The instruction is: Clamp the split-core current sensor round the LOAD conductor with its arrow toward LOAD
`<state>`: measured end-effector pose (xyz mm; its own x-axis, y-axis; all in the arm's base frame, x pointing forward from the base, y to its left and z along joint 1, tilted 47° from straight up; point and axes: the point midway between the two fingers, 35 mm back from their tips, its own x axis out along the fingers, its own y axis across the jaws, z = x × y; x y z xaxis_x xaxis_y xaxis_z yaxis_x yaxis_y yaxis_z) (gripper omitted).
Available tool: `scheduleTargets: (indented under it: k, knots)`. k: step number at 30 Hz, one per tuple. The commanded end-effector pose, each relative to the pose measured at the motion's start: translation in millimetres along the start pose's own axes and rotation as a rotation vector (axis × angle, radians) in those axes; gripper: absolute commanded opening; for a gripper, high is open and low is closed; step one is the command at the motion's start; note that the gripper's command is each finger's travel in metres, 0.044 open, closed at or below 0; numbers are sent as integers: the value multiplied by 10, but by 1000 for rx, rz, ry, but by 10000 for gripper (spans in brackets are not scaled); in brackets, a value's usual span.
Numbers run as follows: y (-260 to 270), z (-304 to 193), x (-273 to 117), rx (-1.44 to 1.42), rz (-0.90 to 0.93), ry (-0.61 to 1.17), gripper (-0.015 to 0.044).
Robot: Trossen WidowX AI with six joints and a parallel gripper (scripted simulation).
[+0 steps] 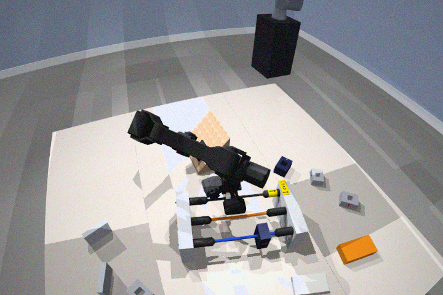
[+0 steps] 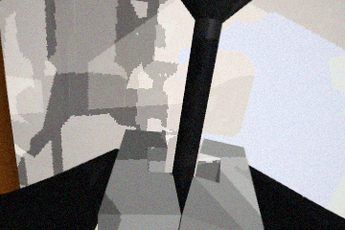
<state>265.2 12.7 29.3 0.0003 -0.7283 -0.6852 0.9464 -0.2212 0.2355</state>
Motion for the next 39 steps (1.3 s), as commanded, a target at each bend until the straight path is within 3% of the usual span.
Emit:
scheduleTargets:
  k: [1,14,27,39]
  knots:
    - [-6,-2,-3,-1,-3,2,0]
    - [0,-1,-5,-1,10,0,0]
    - [0,-5,-143,-7,240,2,0]
    - [0,-5,-145,-7,244,2,0]
